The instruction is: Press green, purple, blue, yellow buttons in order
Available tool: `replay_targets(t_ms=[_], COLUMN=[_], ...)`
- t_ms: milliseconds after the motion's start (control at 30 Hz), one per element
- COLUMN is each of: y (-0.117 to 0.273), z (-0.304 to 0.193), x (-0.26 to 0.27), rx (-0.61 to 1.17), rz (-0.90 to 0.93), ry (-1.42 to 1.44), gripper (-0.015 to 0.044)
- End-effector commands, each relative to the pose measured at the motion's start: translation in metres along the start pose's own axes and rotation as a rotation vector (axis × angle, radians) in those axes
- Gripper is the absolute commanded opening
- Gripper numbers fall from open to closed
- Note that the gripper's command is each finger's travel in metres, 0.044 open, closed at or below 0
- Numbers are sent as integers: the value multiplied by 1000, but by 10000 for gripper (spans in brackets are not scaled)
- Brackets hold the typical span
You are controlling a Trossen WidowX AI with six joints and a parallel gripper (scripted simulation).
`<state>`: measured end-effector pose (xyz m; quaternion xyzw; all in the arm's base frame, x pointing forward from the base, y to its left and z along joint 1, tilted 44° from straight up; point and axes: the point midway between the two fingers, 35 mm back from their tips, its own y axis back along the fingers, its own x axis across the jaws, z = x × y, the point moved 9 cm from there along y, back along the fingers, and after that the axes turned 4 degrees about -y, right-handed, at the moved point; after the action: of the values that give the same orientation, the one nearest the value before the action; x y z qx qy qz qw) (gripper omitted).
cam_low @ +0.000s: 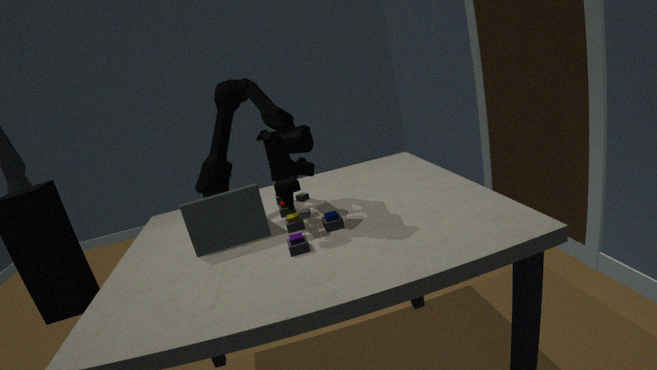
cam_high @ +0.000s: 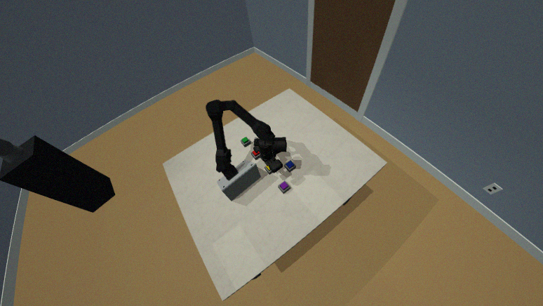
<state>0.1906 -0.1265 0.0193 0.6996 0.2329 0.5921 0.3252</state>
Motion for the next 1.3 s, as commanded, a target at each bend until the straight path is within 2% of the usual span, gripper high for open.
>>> replay_targets(t_ms=[0,433,1067,1200,1267], y=[-8,-28,-28,3,6], z=[-1,-1,-1,-1,-1], x=[0,1,1,0,0], rx=[1,1,1,1,1], rz=[6,8,8,6,6], ry=[-8,-8,-8,-7,-8], gripper=[20,20,20,20,20])
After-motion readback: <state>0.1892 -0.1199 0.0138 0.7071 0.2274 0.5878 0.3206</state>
